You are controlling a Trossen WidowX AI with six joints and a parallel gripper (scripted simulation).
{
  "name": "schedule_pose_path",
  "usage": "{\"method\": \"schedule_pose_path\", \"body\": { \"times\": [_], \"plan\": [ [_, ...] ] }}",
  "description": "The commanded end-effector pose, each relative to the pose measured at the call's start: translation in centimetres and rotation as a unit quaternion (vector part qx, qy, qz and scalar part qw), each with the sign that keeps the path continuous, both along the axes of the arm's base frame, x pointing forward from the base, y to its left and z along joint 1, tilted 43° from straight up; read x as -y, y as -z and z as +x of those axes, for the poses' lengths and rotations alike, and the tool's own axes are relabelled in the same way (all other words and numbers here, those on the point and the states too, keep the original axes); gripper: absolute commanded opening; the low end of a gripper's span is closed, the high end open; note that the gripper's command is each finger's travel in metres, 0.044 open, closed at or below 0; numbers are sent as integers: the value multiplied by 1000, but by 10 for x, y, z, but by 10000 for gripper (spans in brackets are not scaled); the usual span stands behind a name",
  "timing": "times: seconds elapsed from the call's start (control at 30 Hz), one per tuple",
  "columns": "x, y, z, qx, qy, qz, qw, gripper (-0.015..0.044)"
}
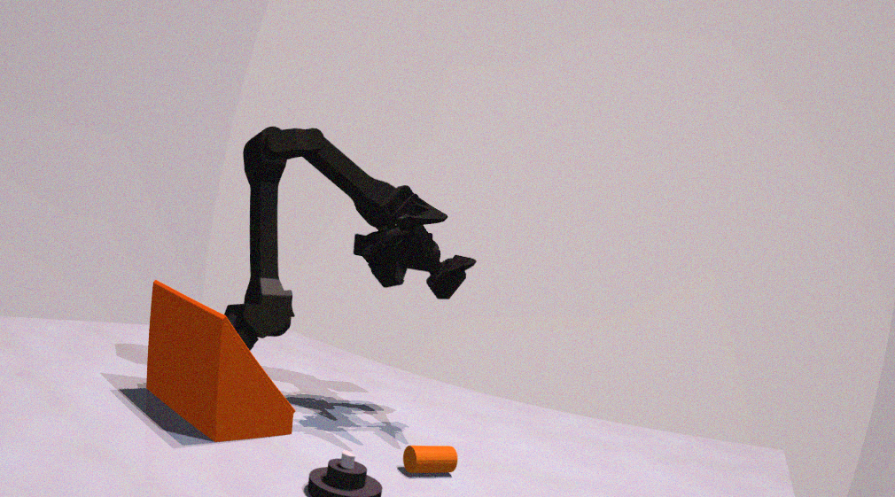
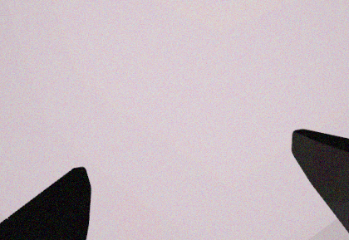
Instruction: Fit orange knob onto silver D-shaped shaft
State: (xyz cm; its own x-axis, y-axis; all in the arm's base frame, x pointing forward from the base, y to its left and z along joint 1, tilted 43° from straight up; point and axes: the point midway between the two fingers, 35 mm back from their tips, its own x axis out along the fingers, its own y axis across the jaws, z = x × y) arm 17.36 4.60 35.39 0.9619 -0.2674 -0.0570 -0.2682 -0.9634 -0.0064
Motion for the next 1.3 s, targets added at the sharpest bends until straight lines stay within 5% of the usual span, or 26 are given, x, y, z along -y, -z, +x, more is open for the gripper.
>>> {"method": "schedule_pose_path", "body": {
  "times": [0.0,0.2,0.5,0.7,1.03,1.27],
  "plan": [
    [-1,2,1,-5,0,2,1000,426],
    [-33,65,35,-167,20,111,980,440],
    [-41,152,68,-345,149,318,870,440],
    [-47,205,82,-445,266,494,698,440],
    [-38,241,132,-473,423,745,207,440],
    [-37,241,133,-472,424,747,197,440]
  ]
}}
